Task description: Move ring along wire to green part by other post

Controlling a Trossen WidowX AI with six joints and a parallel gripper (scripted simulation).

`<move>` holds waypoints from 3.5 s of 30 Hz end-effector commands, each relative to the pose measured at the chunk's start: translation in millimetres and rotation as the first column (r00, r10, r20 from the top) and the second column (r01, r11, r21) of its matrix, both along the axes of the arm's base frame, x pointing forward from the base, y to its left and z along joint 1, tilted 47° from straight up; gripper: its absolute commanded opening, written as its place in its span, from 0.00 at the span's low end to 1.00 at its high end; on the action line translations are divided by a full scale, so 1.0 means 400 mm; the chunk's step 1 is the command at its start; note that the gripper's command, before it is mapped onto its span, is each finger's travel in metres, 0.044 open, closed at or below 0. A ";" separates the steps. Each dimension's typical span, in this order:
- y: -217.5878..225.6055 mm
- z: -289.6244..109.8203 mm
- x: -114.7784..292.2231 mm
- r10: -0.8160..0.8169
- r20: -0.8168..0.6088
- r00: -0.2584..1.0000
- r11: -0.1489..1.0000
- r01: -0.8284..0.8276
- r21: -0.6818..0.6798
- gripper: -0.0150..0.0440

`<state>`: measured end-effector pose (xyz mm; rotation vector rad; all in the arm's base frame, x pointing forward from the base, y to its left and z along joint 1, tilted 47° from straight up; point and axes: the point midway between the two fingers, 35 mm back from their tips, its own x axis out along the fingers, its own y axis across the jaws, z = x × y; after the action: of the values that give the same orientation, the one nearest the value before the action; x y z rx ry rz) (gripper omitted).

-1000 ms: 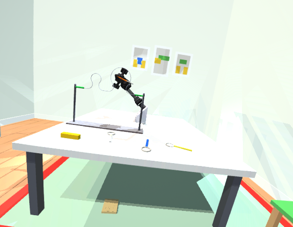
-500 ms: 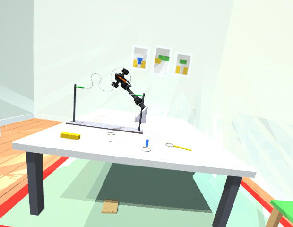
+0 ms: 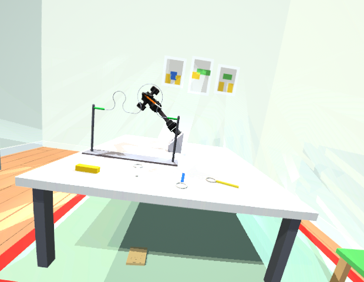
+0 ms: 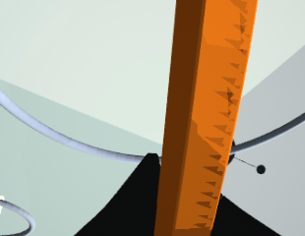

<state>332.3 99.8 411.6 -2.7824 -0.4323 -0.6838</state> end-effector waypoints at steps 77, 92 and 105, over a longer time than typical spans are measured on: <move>-0.288 -0.554 0.107 0.319 -0.131 0.939 -0.107 0.173 0.979 0.00; -0.227 -0.657 0.101 0.367 -0.098 0.925 -0.345 0.233 0.909 0.00; -0.187 -0.702 0.095 0.381 -0.085 0.921 -0.417 0.253 0.873 0.00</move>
<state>371.0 22.6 134.4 -0.8737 0.1701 -0.1131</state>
